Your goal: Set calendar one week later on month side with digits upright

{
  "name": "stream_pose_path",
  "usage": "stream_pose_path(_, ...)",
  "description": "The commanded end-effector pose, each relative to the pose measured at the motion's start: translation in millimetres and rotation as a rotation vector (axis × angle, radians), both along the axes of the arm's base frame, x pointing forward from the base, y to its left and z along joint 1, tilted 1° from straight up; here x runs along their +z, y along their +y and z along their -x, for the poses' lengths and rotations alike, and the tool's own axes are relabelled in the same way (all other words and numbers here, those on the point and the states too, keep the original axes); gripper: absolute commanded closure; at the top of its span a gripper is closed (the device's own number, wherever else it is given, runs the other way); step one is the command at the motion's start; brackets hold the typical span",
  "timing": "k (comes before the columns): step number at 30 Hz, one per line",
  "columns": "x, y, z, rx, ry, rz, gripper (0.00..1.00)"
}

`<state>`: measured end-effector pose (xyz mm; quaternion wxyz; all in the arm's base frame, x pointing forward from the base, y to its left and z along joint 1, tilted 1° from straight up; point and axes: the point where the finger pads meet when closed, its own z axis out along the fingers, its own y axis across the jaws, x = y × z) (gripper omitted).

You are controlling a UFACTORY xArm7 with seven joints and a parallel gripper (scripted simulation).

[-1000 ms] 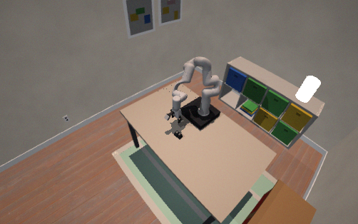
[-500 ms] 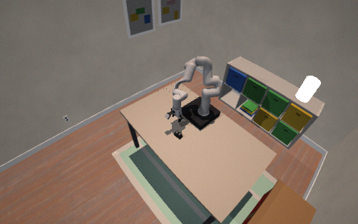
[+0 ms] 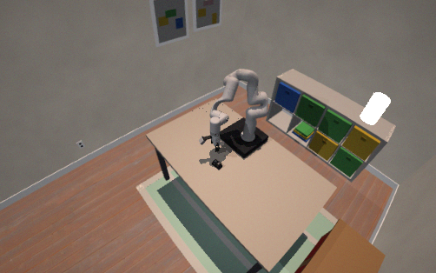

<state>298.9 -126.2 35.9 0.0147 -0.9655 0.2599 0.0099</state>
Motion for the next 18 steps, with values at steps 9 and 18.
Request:
stream_pose_path(9, 3.6, 16.2, -22.6, -0.334, 0.022, 0.013, 0.0)
stream_pose_path(18, 8.3, 33.1, -41.7, -0.62, 0.028, 0.019, 0.0)
